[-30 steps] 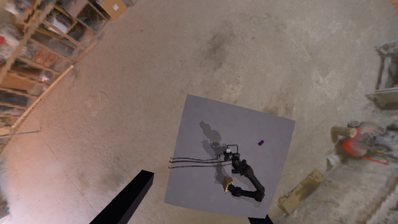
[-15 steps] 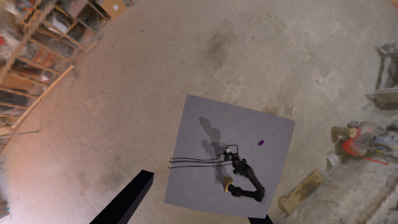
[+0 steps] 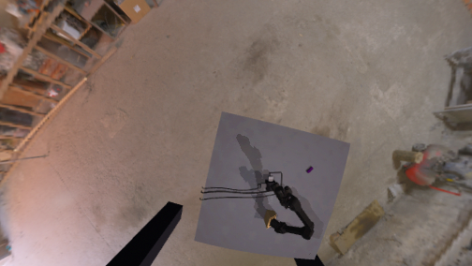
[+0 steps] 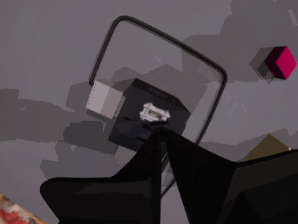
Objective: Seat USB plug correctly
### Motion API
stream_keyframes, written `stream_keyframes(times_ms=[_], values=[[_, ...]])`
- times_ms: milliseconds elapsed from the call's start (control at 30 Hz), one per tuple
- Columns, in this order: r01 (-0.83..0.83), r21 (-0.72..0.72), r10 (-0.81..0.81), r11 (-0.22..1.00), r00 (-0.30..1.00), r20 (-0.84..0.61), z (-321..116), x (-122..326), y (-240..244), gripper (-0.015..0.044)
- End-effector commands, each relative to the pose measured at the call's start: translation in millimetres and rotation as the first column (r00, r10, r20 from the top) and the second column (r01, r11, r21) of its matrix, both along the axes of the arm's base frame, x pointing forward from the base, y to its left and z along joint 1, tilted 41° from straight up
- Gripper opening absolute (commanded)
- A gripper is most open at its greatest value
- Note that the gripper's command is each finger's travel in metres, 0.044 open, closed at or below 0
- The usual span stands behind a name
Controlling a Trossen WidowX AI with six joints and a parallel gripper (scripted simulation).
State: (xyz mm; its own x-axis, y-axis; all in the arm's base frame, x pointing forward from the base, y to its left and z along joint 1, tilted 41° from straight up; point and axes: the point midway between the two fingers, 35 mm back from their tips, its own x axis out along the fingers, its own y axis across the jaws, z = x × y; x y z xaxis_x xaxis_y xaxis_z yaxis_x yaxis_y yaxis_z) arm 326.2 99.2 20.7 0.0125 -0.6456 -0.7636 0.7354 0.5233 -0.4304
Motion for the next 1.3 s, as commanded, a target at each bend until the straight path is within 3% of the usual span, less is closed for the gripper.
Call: stream_keyframes(times_ms=[0,600,1267], values=[[-0.086,0.002,0.086,0.996,0.994,-0.072,-0.3,0.1,-0.1,0.0000],[-0.422,0.075,0.420,0.903,0.834,-0.357,-0.2,0.1,-0.1,0.0000],[-0.688,0.262,0.679,0.677,0.447,-0.582,-0.2,0.1,-0.1,0.0000]])
